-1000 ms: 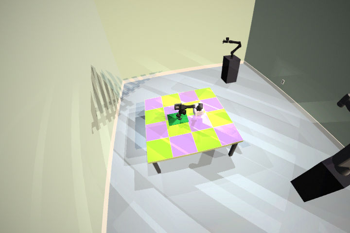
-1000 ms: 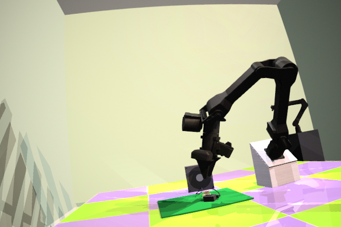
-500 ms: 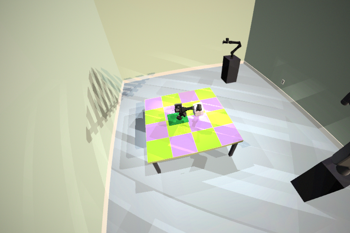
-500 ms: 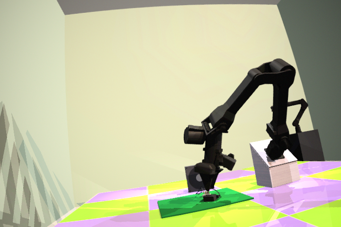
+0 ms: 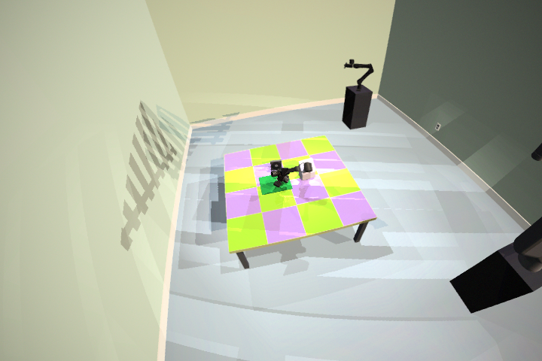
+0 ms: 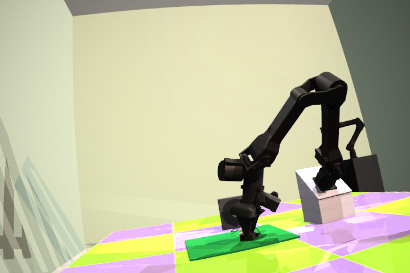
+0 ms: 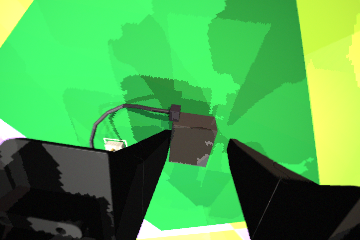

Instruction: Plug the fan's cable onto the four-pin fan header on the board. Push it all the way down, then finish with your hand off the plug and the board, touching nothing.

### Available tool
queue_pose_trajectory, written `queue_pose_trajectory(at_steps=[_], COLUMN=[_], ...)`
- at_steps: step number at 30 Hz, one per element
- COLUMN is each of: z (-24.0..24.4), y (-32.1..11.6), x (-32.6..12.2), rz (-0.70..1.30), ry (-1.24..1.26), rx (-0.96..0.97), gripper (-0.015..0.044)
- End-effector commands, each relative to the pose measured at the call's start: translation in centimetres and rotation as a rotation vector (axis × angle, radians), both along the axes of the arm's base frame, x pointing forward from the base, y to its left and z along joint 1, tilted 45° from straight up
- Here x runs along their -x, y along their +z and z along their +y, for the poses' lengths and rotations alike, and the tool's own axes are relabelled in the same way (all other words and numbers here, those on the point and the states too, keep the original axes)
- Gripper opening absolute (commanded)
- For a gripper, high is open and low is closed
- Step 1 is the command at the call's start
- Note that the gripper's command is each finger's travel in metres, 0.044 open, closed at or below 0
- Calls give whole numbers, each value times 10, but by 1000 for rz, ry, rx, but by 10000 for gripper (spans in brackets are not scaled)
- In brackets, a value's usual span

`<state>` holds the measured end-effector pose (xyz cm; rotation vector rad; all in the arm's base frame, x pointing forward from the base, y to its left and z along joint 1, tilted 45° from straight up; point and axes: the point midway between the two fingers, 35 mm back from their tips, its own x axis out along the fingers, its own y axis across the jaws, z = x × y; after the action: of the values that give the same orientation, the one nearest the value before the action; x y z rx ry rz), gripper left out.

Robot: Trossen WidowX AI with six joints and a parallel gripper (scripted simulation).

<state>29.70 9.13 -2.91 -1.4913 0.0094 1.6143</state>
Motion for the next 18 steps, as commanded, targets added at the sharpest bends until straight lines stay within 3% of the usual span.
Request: queue_pose_trajectory(at_steps=[1, 12, 16, 18], z=[4, 6, 6, 6], y=[-9, -10, -8, -8], x=[4, 4, 3, 3], rz=[15, 15, 8, 8], ry=[-5, -5, -1, -1], rx=[4, 4, -1, -1], gripper=[210, 210, 105, 92])
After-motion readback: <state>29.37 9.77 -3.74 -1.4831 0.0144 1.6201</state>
